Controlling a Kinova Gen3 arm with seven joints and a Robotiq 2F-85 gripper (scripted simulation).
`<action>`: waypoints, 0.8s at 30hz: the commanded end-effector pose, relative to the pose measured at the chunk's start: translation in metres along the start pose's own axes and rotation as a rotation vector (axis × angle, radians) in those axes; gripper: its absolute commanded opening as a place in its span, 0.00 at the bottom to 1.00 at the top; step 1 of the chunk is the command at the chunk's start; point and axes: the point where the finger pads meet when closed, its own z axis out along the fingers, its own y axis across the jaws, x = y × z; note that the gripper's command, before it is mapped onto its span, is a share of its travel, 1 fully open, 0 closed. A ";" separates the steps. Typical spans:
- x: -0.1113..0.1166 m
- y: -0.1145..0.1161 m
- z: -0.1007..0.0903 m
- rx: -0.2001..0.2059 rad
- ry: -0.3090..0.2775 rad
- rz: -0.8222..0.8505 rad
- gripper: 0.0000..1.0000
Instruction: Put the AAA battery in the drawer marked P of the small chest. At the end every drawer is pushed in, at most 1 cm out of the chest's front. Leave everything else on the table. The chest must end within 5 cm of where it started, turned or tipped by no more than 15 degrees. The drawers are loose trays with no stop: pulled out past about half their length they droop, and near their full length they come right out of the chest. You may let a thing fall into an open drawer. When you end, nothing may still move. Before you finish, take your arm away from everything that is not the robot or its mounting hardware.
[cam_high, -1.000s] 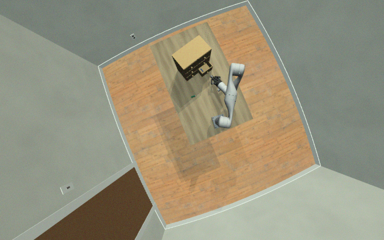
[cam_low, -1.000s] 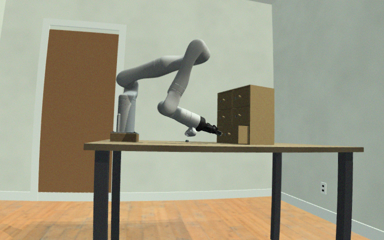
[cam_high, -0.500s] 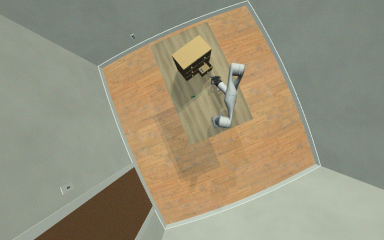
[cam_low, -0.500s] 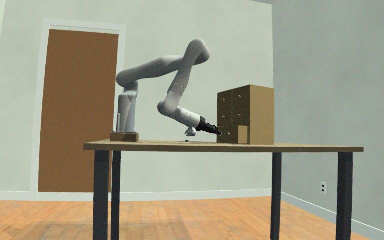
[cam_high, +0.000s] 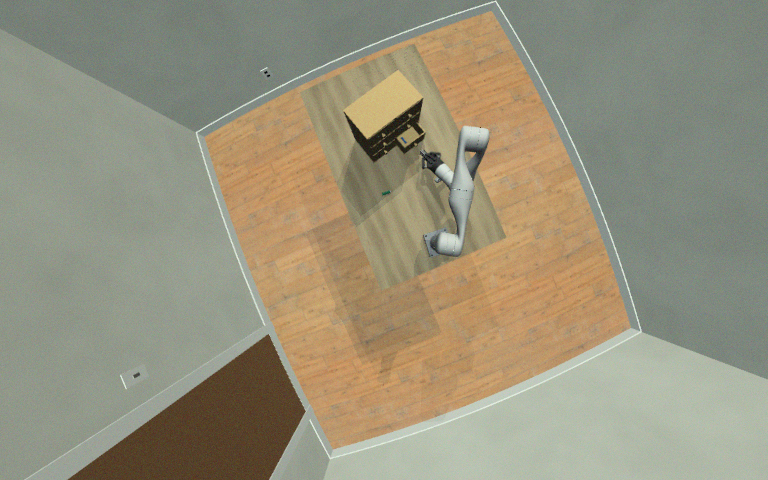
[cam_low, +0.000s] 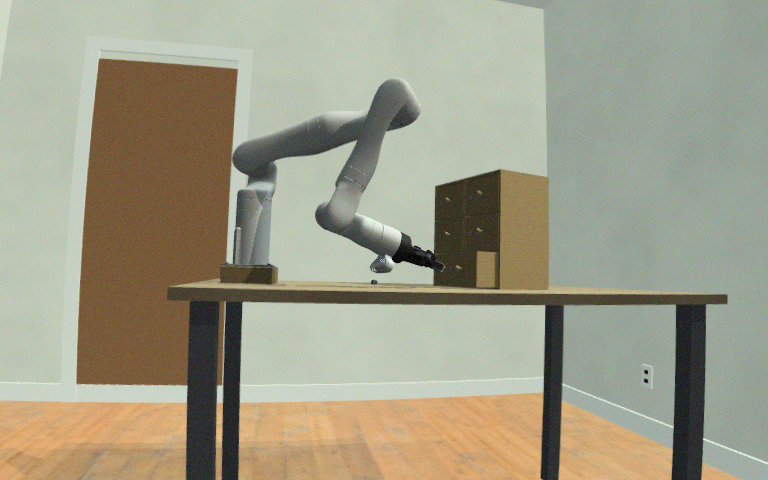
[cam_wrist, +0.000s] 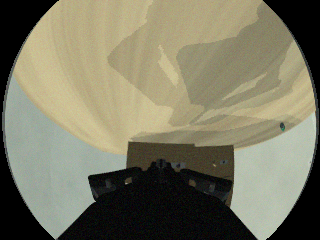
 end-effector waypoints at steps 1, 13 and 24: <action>-0.001 0.000 0.000 0.000 -0.002 -0.001 0.00; -0.004 0.000 0.007 0.000 -0.002 -0.001 0.00; -0.007 0.000 0.017 0.000 -0.002 -0.001 0.00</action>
